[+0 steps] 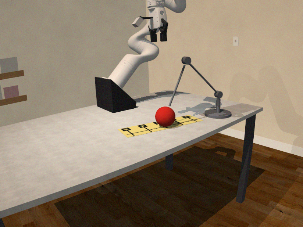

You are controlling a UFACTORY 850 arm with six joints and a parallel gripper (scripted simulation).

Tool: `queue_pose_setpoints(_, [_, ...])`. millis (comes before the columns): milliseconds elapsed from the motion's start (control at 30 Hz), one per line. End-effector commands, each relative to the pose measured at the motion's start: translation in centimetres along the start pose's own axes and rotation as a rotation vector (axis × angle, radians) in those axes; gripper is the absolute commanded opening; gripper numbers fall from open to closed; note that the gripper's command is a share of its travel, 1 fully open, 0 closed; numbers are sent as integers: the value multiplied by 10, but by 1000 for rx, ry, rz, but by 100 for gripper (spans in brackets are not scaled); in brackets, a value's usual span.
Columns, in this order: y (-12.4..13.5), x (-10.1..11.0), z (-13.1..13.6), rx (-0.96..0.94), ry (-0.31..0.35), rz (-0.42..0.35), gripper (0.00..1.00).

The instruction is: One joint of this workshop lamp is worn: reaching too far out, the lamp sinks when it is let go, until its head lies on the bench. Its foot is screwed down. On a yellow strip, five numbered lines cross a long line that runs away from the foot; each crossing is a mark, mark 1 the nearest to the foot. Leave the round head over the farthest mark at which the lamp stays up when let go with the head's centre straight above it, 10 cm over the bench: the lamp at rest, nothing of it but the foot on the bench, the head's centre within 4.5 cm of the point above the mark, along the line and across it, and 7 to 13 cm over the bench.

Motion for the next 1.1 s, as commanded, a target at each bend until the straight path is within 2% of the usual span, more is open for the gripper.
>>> queue_pose_setpoints(0, [-8, 0, 0, 0, -4, -88, 100])
queue_pose_setpoints(100, [-9, 0, 0, 0, -5, -106, 100])
queue_pose_setpoints(600, [-31, -4, 1, 0, -19, -323, 100])
queue_pose_setpoints(667, [-31, -4, 1, 0, -19, -323, 100])
queue_pose_setpoints(1067, [-47, -11, 2, -1, -29, -503, 100])
Point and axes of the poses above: the point where the finger pads meet when closed, its own x axis back along the fingers, its own z axis across the jaws, y = z × x, the point moved 10 cm from there along x, back along the fingers, and after that the axes turned 3 degrees about x, right-handed, at the moved point
